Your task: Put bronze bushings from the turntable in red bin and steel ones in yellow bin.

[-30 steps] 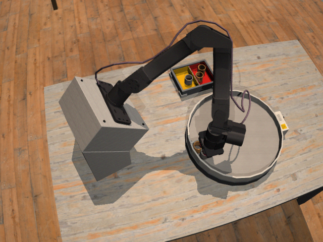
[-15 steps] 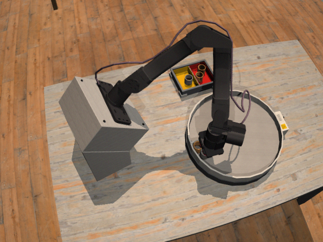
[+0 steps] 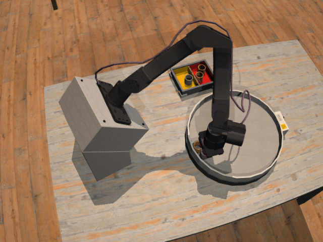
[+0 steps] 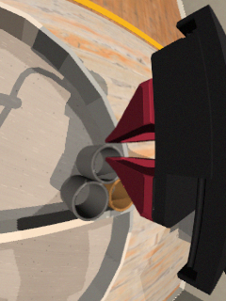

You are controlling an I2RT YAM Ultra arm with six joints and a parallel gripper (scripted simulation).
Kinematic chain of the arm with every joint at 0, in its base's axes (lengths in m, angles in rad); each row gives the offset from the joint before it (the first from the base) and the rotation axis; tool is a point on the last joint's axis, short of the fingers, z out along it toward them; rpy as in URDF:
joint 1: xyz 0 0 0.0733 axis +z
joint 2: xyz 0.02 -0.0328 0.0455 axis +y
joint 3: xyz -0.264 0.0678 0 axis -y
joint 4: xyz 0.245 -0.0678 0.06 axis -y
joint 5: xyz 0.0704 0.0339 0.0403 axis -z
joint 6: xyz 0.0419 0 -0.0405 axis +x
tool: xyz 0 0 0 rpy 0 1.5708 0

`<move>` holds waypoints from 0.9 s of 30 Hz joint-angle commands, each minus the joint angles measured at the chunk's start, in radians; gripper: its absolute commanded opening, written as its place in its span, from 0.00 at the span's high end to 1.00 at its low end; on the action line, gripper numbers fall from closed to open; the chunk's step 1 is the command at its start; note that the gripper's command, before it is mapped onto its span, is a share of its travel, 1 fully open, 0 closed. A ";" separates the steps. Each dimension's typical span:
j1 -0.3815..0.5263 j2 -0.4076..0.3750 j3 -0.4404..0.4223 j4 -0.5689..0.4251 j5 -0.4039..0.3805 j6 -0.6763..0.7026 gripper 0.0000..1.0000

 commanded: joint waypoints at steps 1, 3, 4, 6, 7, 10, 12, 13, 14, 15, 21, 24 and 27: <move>-0.016 -0.027 -0.014 0.003 0.007 0.005 0.86; -0.016 -0.027 -0.014 0.003 0.007 0.005 0.86; -0.016 -0.027 -0.014 0.003 0.007 0.005 0.86; -0.017 -0.026 -0.020 0.009 0.006 0.003 0.86; -0.017 -0.024 -0.017 0.009 0.006 0.002 0.86; -0.018 -0.011 -0.014 0.018 0.003 -0.003 0.86; -0.019 -0.010 -0.016 0.013 0.003 -0.003 0.86; -0.019 -0.010 -0.016 0.011 0.003 -0.003 0.86; -0.019 -0.010 -0.016 0.010 0.003 -0.003 0.86; -0.019 -0.010 -0.016 0.010 0.003 -0.003 0.86; -0.019 -0.010 -0.016 0.010 0.003 -0.003 0.86; -0.019 -0.010 -0.016 0.010 0.003 -0.003 0.86; -0.019 -0.010 -0.016 0.010 0.003 -0.003 0.86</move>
